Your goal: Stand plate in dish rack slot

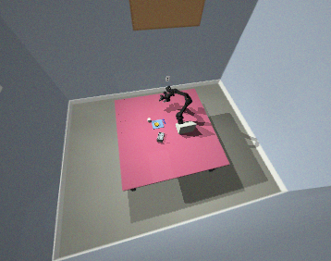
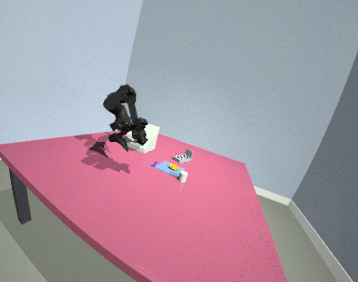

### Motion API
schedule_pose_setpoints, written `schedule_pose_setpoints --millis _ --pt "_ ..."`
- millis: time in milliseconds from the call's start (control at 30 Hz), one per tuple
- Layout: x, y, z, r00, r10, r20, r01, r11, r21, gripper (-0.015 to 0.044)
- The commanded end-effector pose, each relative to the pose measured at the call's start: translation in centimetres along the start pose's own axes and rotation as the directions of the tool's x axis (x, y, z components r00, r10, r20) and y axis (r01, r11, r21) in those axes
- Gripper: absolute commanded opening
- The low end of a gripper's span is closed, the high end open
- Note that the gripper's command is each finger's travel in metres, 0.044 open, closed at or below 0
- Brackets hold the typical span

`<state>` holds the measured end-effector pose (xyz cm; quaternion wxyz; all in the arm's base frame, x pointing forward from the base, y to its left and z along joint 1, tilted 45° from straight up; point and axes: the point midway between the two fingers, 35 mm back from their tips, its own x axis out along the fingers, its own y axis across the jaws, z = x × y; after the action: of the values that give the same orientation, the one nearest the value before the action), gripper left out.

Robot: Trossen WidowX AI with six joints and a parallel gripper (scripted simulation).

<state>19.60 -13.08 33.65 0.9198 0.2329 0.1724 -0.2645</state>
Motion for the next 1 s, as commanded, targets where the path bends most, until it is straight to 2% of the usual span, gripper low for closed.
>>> schedule_pose_setpoints --millis 0,467,967 --pt "1.9 0.5 -0.9 0.997 -0.013 -0.075 0.009 0.999 -0.050 0.0400" --pt "7.7 2.0 -5.4 0.941 -0.127 -0.314 0.064 0.977 -0.201 0.0400" --pt "12.6 4.8 -12.8 0.812 -0.344 -0.472 0.062 0.855 -0.516 0.0400"
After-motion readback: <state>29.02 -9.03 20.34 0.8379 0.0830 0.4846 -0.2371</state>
